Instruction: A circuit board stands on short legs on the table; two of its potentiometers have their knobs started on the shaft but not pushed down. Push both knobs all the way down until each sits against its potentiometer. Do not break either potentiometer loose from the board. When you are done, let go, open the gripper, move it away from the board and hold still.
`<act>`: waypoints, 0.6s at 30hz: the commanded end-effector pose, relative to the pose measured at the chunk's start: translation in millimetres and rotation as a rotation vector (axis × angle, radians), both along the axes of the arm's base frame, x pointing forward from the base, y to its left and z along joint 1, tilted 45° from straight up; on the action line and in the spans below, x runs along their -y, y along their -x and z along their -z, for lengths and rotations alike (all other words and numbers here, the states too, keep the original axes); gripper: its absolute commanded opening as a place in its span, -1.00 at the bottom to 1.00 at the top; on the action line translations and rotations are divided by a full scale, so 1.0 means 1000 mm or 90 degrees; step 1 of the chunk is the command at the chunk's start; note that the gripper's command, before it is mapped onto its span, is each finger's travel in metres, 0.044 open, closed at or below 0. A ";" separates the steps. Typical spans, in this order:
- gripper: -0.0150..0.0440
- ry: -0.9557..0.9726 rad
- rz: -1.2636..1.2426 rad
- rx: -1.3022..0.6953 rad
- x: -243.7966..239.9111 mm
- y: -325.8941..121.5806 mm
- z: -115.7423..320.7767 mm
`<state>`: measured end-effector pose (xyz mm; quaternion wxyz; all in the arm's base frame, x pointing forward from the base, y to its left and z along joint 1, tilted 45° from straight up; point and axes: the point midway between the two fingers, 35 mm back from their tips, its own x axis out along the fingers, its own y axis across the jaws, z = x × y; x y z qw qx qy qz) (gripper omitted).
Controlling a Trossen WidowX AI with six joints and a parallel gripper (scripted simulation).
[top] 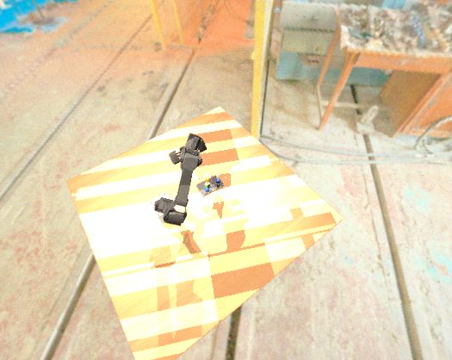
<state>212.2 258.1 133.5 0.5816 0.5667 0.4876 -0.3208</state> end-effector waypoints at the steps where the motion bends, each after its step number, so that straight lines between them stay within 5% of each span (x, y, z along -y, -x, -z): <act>1: -0.49 0.046 0.064 -0.005 0.011 -0.016 0.016; 18: -0.49 0.272 0.340 0.002 0.085 -0.075 0.085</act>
